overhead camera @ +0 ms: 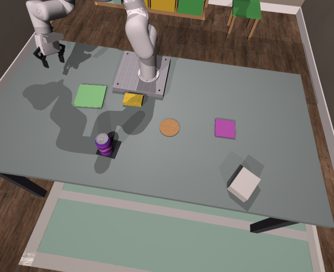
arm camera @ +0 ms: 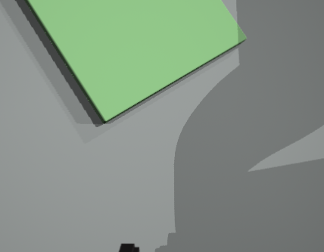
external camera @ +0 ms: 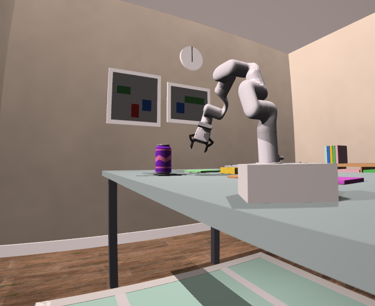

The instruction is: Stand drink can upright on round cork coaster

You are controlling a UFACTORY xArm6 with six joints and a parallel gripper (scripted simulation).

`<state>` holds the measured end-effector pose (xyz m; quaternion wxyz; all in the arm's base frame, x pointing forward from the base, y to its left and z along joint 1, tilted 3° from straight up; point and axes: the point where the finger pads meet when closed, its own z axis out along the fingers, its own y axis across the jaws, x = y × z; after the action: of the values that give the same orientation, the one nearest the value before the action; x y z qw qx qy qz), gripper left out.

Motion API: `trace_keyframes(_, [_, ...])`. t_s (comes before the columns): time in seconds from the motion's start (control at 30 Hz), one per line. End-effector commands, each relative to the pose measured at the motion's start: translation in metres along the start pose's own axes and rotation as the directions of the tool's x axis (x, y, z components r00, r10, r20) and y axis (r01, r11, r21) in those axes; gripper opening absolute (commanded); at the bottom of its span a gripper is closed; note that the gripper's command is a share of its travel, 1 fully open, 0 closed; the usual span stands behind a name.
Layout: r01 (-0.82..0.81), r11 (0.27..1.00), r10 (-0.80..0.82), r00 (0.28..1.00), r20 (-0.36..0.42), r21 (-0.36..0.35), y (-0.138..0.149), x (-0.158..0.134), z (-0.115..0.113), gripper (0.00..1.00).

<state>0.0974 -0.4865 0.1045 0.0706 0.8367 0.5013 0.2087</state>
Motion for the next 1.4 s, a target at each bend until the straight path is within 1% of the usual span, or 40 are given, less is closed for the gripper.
trace_keyframes(0.0, [0.002,1.000,-0.002,1.000,0.004,-0.002,0.001,-0.001,-0.002,1.00])
trace_keyframes(0.57, [0.002,1.000,-0.002,1.000,0.004,-0.002,0.001,-0.001,-0.002,1.00])
trace_keyframes(0.67, [0.007,1.000,-0.007,1.000,0.000,0.013,0.010,0.007,0.002,1.00])
trace_keyframes(0.73, [0.018,0.999,-0.018,1.000,-0.006,0.041,0.026,0.022,0.010,1.00])
trace_keyframes(0.83, [0.050,0.992,-0.049,0.999,-0.013,0.116,0.062,0.062,0.030,1.00])
trace_keyframes(0.93, [0.098,0.973,-0.099,0.995,-0.005,0.210,0.081,0.096,0.043,1.00])
trace_keyframes(1.03, [0.154,0.943,-0.169,0.985,0.026,0.294,0.096,0.135,0.055,1.00])
trace_keyframes(1.1, [0.154,0.943,-0.169,0.985,0.026,0.294,0.096,0.135,0.055,1.00])
trace_keyframes(1.13, [0.172,0.933,-0.194,0.980,0.040,0.315,0.114,0.173,0.067,1.00])
trace_keyframes(1.23, [0.223,0.909,-0.268,0.960,0.084,0.354,0.117,0.199,0.072,1.00])
trace_keyframes(1.37, [0.272,0.891,-0.336,0.933,0.126,0.363,0.128,0.257,0.085,1.00])
